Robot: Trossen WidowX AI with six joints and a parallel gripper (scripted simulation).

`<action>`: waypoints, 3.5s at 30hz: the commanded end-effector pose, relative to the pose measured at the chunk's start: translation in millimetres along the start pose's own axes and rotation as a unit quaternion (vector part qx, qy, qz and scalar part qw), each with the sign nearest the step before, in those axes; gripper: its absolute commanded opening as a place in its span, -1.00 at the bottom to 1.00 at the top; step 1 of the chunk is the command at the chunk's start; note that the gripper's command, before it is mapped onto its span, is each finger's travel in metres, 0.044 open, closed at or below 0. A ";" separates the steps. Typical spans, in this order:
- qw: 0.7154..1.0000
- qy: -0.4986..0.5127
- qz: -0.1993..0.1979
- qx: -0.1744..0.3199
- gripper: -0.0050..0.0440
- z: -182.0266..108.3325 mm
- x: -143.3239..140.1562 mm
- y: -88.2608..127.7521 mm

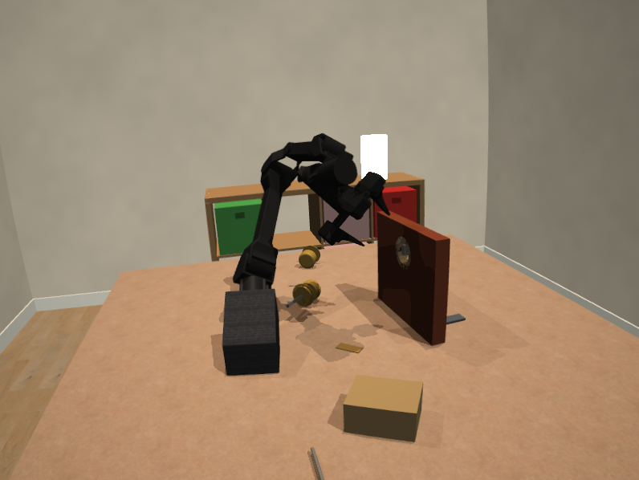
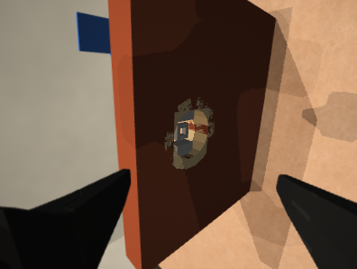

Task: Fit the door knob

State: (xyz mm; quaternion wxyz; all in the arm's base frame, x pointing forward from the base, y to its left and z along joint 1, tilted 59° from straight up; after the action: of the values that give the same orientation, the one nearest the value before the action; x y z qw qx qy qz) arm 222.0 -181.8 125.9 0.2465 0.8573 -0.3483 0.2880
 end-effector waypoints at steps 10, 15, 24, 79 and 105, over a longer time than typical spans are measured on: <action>1.000 -0.001 0.001 0.000 1.00 -0.9 0.0 -5.8; 1.000 -0.001 0.001 0.000 1.00 -1.0 0.1 -7.8; 1.000 -0.001 0.001 0.000 1.00 -1.0 0.1 -11.8; 1.000 -0.001 0.001 0.000 1.00 -1.1 0.1 -35.7; 1.000 -0.001 0.001 0.000 1.00 -1.2 0.1 -47.7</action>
State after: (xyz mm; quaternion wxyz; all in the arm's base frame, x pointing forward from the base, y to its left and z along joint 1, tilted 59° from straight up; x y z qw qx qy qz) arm 256.8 -152.7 116.1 0.2473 0.8571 -0.3483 0.2881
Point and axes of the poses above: the point midway between the two fingers, 35 mm back from their tips, its own y axis back along the fingers, its own x axis across the jaws, z = x × y, the point moved 5 cm from there along y, back along the fingers, and after that the axes turned 12 degrees about y, right-handed, at the moved point
